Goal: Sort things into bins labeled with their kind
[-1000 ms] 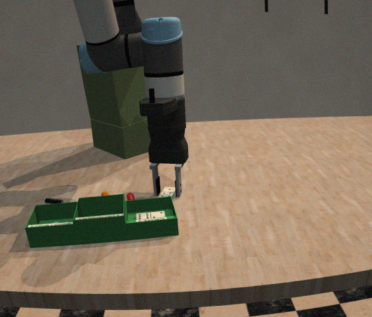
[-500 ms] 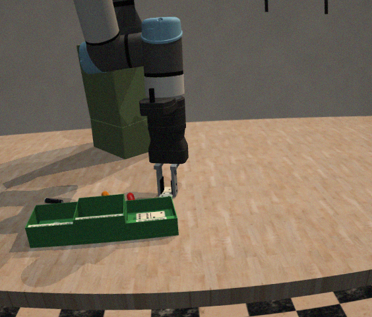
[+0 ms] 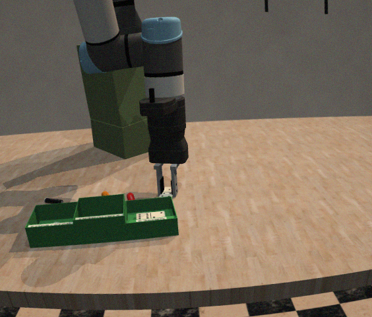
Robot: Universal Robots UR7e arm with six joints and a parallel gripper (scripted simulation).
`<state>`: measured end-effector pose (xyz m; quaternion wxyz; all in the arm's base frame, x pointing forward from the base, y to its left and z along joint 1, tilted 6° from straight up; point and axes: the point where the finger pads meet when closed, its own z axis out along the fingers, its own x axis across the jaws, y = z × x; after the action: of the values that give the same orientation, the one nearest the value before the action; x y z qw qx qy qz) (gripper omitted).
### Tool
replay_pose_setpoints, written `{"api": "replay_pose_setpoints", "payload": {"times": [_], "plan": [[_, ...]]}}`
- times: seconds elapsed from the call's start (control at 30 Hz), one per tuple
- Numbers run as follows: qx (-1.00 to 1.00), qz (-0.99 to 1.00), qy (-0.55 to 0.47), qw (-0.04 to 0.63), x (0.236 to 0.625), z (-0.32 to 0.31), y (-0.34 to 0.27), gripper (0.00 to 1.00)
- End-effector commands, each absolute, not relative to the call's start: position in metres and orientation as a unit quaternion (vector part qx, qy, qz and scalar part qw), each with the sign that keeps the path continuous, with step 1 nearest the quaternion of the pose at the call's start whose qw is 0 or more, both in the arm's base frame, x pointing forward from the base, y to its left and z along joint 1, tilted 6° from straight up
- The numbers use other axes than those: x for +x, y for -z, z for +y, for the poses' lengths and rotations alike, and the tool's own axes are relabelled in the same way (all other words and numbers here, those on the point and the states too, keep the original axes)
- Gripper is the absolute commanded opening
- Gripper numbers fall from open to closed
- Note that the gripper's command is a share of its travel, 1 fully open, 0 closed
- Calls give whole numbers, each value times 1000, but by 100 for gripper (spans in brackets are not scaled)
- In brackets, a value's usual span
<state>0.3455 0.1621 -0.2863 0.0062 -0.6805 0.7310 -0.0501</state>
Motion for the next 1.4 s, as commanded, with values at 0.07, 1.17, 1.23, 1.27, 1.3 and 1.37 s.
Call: {"api": "replay_pose_setpoints", "payload": {"times": [0.07,1.17,1.23,1.27,1.3,1.37], "plan": [[-681,731,50,7,345,162,286,49],[-681,731,50,7,341,166,227,49],[-681,731,50,7,341,166,227,49],[-681,731,50,7,341,166,227,49],[-681,731,50,7,341,166,227,49],[-681,731,50,7,341,166,227,49]]}}
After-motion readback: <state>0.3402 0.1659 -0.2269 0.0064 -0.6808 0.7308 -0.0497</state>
